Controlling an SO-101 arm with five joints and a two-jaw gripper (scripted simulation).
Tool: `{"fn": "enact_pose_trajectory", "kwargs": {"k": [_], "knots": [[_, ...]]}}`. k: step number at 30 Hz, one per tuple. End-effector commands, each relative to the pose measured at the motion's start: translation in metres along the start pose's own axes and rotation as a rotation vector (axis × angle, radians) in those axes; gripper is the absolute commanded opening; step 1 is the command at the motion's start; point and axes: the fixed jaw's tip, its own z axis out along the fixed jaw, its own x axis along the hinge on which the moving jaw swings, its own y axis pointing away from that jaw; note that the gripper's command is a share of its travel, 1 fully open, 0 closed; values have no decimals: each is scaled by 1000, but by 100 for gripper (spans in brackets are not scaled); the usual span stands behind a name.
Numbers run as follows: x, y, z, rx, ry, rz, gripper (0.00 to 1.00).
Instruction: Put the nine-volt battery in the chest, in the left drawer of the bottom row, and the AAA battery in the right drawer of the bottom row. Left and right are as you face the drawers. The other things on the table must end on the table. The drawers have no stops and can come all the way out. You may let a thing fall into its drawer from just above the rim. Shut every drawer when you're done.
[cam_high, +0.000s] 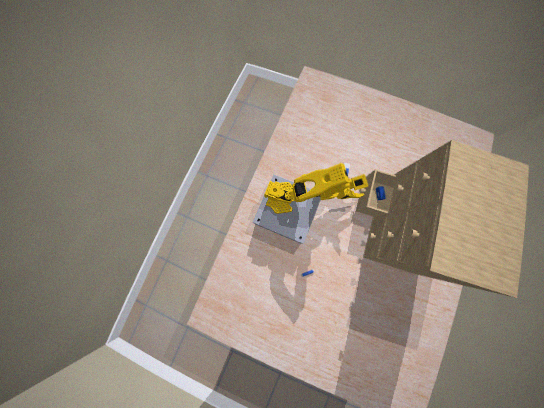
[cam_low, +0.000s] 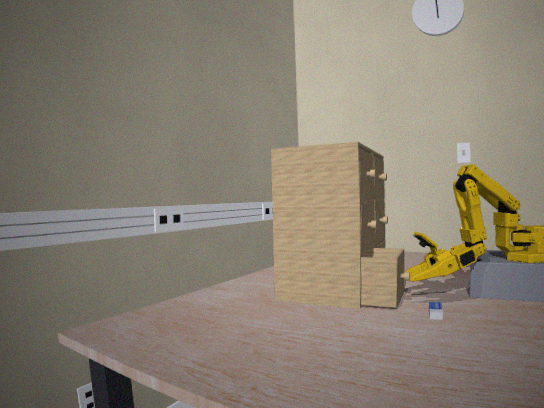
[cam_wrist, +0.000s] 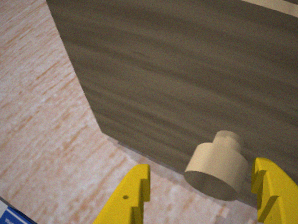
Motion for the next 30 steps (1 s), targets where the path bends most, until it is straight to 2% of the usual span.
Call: {"fn": "enact_pose_trajectory", "kwargs": {"k": [1, 30], "knots": [[0, -8, 2, 28, 0, 0, 21], [-1, -12, 2, 43, -1, 6, 21]]}}
